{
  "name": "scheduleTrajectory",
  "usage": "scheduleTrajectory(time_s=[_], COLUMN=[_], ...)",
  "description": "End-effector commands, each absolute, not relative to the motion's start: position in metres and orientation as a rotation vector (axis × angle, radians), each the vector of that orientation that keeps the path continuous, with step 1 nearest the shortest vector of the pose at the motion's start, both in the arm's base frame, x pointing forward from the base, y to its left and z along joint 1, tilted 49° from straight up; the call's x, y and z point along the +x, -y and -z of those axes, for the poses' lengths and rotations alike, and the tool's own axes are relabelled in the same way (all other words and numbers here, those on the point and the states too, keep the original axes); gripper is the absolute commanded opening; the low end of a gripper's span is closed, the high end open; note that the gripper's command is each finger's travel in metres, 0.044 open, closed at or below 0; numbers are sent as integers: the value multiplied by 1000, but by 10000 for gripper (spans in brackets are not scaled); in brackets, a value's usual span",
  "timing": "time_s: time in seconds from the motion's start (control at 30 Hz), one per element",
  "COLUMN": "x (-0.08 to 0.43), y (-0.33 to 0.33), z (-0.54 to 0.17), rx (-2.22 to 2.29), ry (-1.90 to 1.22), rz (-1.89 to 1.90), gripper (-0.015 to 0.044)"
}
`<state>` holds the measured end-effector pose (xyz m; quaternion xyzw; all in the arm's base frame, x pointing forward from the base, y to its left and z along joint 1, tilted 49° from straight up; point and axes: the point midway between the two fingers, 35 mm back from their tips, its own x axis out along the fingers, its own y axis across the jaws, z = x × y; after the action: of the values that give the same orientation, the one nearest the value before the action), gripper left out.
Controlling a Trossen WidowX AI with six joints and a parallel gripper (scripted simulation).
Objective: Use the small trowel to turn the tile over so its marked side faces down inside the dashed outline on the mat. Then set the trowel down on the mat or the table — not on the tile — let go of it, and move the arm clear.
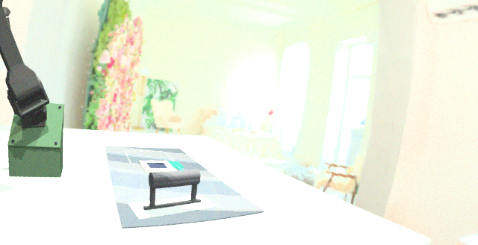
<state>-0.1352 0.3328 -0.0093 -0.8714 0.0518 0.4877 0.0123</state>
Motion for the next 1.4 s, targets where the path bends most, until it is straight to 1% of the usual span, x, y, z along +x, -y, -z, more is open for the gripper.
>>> scheduleTrajectory(time_s=[0.0, 0.33, 0.47, 0.73, 1.0, 1.37], x=[-96, 6, 40, 124, 201, 284], y=[-347, -365, -362, -349, -318, -239], z=[2, -12, -20, -37, -56, -78], rx=[-2628, -2412, -2314, -2122, -1933, -1690], ry=[-292, -575, -664, -840, -983, -1174], rz=[-1457, -1313, -1296, -1123, -947, -687], gripper=[270, 270, 270, 270, 270, 270])
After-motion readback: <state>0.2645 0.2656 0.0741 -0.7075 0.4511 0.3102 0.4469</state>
